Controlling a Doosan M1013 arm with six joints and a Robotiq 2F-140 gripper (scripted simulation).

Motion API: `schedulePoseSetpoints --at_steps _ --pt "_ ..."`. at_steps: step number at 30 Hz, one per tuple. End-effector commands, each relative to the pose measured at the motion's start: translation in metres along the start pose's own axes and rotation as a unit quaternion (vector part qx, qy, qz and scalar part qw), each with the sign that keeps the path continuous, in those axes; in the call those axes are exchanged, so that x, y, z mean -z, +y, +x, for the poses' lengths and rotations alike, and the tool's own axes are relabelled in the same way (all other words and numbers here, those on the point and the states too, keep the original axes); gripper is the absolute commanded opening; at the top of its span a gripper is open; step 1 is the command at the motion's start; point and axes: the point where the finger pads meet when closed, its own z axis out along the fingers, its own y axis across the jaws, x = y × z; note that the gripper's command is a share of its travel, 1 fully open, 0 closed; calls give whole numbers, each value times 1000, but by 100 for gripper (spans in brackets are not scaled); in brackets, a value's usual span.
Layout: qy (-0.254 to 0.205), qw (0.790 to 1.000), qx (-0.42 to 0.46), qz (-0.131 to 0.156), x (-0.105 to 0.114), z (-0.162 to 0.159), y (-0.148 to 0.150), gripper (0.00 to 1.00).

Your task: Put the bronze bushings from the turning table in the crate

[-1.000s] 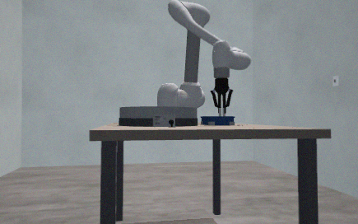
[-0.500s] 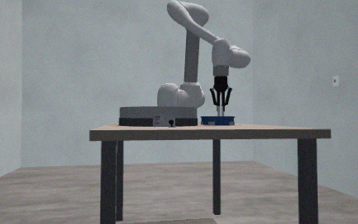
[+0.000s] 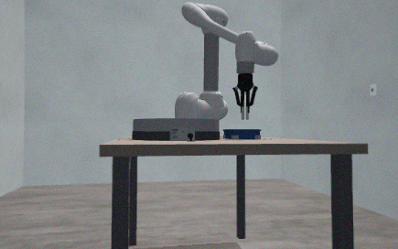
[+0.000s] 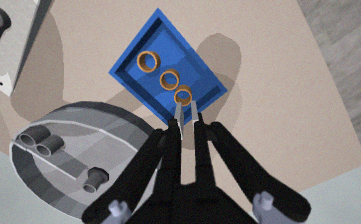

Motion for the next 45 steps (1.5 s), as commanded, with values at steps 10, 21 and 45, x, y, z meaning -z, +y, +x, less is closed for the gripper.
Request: schedulePoseSetpoints --at_steps 10,21,45 --pt "-1 1000 1 -4 20 0 4 10" --pt "-1 1000 1 -4 20 0 4 10" --pt "-1 1000 1 -4 20 0 4 10"
